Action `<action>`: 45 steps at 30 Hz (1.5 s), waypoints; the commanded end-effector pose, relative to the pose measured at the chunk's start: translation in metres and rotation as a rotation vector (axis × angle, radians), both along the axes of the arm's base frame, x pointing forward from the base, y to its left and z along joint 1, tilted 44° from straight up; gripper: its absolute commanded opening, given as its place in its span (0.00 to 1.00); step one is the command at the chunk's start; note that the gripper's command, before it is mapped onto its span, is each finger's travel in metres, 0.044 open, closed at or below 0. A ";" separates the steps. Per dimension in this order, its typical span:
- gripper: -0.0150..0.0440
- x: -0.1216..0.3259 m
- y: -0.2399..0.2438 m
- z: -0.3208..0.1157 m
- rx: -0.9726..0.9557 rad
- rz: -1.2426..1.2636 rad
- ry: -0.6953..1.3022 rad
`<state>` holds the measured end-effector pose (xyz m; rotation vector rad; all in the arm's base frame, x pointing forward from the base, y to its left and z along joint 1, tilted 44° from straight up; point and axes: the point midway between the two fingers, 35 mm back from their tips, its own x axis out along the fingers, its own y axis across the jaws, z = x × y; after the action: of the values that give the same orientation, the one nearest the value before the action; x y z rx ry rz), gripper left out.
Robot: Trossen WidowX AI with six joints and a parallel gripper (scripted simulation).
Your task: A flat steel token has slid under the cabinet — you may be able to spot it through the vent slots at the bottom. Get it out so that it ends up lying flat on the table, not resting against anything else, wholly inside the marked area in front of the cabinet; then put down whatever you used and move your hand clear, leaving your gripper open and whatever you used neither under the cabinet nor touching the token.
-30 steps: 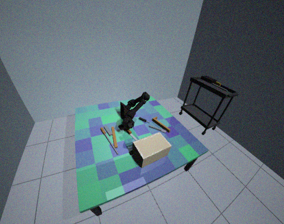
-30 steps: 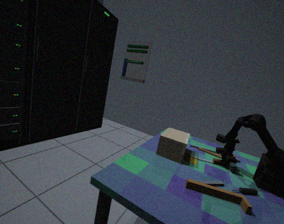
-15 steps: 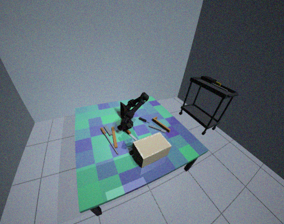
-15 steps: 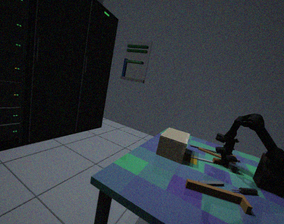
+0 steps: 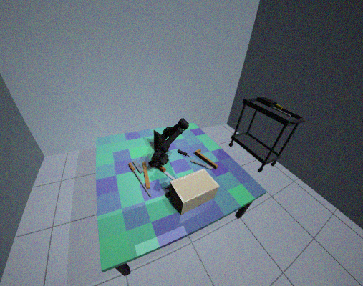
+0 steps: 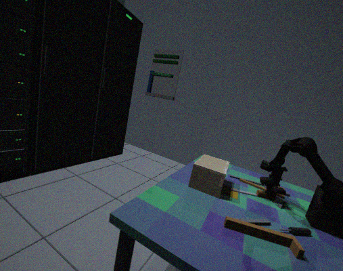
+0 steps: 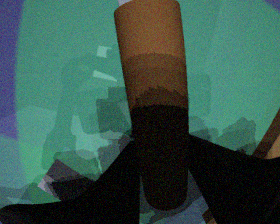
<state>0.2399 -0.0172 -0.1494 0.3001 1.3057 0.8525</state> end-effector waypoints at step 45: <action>0.25 0.010 -0.039 -0.033 -0.008 0.011 -0.020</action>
<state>0.2484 -0.0516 -0.1802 0.2783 1.2964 0.8640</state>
